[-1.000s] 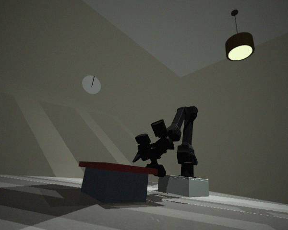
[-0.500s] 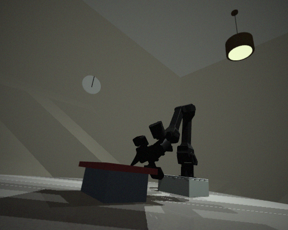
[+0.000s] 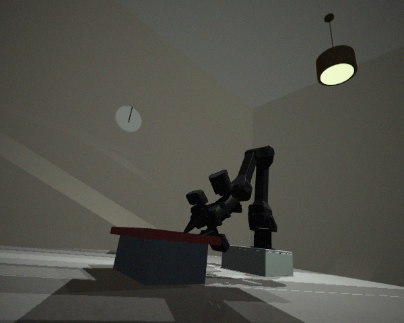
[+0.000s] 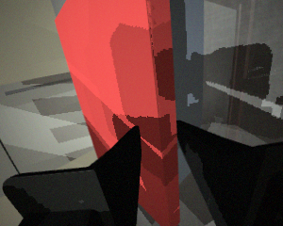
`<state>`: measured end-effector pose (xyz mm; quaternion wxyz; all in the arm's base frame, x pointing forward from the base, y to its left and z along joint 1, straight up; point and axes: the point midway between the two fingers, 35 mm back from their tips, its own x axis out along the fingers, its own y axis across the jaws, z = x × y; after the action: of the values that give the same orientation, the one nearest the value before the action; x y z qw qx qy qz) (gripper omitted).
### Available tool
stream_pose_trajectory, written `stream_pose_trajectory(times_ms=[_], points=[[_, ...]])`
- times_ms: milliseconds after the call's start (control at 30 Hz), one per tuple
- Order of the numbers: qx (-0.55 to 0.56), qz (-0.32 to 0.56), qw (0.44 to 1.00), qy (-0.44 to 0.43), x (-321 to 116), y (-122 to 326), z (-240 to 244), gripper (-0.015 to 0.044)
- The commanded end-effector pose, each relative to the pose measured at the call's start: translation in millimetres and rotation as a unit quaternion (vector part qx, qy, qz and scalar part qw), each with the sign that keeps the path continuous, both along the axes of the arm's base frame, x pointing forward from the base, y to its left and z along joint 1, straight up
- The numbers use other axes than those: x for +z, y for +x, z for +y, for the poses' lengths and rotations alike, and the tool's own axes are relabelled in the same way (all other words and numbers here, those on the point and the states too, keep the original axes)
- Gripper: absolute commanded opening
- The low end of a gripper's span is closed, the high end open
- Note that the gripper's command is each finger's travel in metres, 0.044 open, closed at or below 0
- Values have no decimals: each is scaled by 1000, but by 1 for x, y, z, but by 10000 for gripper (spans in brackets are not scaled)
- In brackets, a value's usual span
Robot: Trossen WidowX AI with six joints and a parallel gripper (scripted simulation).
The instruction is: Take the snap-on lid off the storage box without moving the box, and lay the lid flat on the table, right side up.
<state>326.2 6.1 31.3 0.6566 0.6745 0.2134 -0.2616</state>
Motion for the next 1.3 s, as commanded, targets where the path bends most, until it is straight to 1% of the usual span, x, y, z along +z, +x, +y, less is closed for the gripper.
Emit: stream_pose_trajectory(times_ms=[0,1267], points=[[3,0,1000,0,0,0,1,0],[0,0,1000,0,8,-1,0,0]])
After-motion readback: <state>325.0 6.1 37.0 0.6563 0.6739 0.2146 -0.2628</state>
